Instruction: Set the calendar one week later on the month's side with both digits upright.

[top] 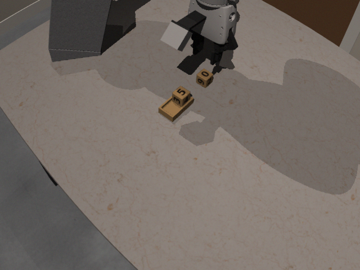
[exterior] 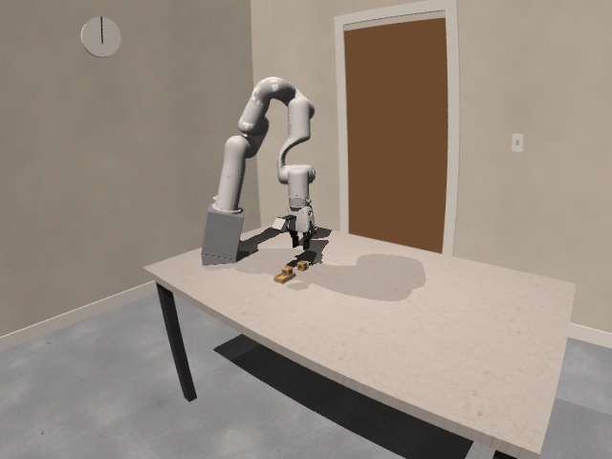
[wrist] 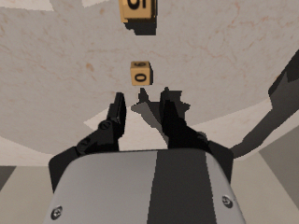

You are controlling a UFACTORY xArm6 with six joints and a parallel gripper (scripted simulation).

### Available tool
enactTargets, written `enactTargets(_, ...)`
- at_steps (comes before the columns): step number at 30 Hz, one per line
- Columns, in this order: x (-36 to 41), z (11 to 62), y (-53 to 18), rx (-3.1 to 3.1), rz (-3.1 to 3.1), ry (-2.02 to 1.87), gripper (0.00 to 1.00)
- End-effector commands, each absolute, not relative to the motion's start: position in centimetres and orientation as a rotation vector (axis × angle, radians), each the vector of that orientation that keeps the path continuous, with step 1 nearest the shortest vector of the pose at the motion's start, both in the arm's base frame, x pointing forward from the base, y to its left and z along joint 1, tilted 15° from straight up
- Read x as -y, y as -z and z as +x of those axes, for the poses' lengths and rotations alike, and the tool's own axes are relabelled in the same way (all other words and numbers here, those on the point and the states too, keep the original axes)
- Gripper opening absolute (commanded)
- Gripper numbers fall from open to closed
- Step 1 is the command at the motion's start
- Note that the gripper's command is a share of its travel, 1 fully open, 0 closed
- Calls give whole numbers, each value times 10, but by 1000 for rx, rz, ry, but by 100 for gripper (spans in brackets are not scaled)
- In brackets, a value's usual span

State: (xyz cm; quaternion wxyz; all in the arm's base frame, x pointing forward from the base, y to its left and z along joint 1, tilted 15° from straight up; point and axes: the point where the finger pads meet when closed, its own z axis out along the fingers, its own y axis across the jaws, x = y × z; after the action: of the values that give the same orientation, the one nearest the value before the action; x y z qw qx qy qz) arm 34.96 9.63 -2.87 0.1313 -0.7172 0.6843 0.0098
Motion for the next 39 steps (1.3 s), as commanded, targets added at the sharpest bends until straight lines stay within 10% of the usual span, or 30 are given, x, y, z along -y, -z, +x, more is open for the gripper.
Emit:
enactTargets(1,-96,350,28,-1986,-2081,-27,47)
enactTargets(39,-101,354,47,-1986,-2081,-27,47)
